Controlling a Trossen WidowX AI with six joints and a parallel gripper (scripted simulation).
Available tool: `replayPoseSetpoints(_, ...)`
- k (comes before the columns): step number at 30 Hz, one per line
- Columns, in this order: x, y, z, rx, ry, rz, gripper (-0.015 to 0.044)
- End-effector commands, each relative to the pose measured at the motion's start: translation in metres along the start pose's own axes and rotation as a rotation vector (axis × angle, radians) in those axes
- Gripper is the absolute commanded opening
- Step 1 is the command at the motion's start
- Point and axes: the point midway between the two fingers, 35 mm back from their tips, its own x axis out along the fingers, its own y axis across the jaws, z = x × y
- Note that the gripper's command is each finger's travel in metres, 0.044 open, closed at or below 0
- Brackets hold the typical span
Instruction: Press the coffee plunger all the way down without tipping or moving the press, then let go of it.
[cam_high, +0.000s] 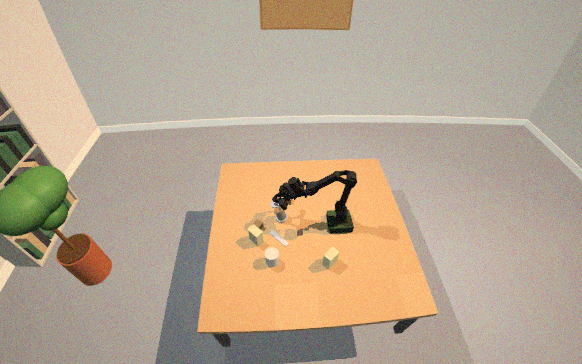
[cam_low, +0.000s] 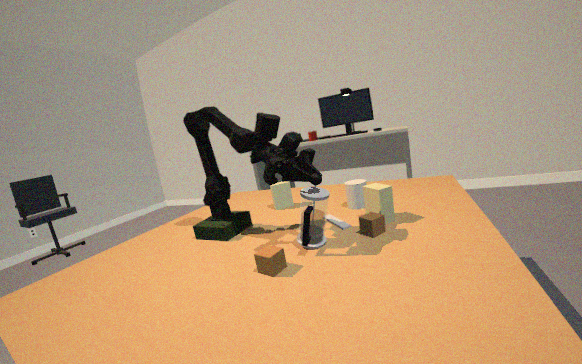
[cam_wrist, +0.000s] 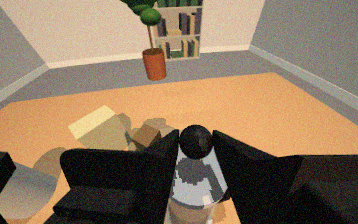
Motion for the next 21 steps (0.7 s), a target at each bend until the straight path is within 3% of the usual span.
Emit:
replayPoseSetpoints(1,0.0032,0.0000,-0.0071,-0.011,0.024,0.001,0.0125)
replayPoseSetpoints(21,0.0052,-0.0001,-0.0060,-0.011,0.024,0.001,0.0125)
